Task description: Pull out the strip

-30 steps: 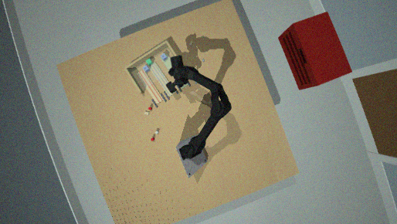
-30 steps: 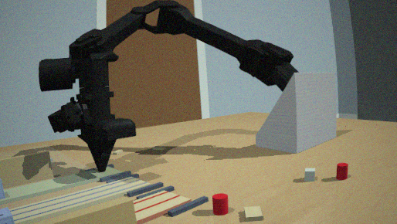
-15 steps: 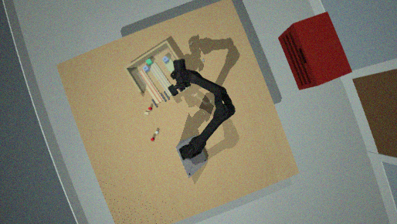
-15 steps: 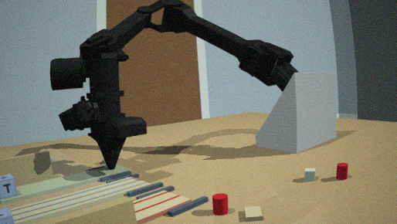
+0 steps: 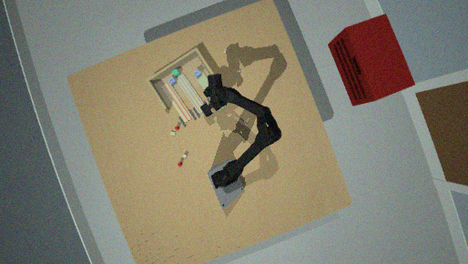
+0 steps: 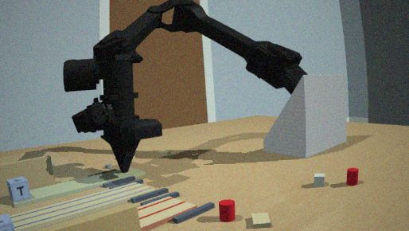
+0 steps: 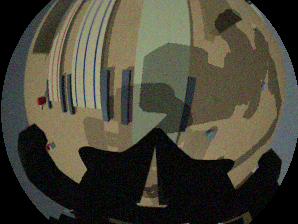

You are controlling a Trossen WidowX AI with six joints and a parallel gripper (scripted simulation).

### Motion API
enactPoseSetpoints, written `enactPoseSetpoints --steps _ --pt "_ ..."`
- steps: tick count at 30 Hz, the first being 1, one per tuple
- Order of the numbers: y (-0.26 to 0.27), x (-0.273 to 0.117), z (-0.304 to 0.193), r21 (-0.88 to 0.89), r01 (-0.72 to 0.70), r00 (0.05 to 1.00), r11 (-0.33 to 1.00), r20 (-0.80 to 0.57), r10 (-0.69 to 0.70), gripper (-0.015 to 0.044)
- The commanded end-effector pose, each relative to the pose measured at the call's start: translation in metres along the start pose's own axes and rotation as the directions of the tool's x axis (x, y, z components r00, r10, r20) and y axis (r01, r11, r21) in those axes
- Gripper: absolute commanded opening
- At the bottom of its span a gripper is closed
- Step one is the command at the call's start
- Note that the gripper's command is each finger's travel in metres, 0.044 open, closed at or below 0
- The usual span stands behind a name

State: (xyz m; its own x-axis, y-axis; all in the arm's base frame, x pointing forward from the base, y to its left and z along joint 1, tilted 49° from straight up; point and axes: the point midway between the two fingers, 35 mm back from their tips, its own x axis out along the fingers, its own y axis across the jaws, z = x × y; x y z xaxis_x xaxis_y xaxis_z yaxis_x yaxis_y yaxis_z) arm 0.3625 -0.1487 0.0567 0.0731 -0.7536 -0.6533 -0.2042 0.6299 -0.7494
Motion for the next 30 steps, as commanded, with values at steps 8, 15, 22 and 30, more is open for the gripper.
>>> enactPoseSetpoints --steps 8,15,22,30 --pt "0.001 0.007 -0.023 -0.008 -0.005 1.000 1.000 -0.026 0.005 0.0000" --pt "0.001 0.007 -0.034 -0.008 -0.005 1.000 1.000 -0.027 0.005 0.0000" --pt "0.001 0.007 -0.045 -0.009 -0.005 1.000 1.000 -0.027 0.005 0.0000" --pt "0.001 0.006 -0.057 -0.009 -0.005 1.000 1.000 -0.027 0.005 0.0000"
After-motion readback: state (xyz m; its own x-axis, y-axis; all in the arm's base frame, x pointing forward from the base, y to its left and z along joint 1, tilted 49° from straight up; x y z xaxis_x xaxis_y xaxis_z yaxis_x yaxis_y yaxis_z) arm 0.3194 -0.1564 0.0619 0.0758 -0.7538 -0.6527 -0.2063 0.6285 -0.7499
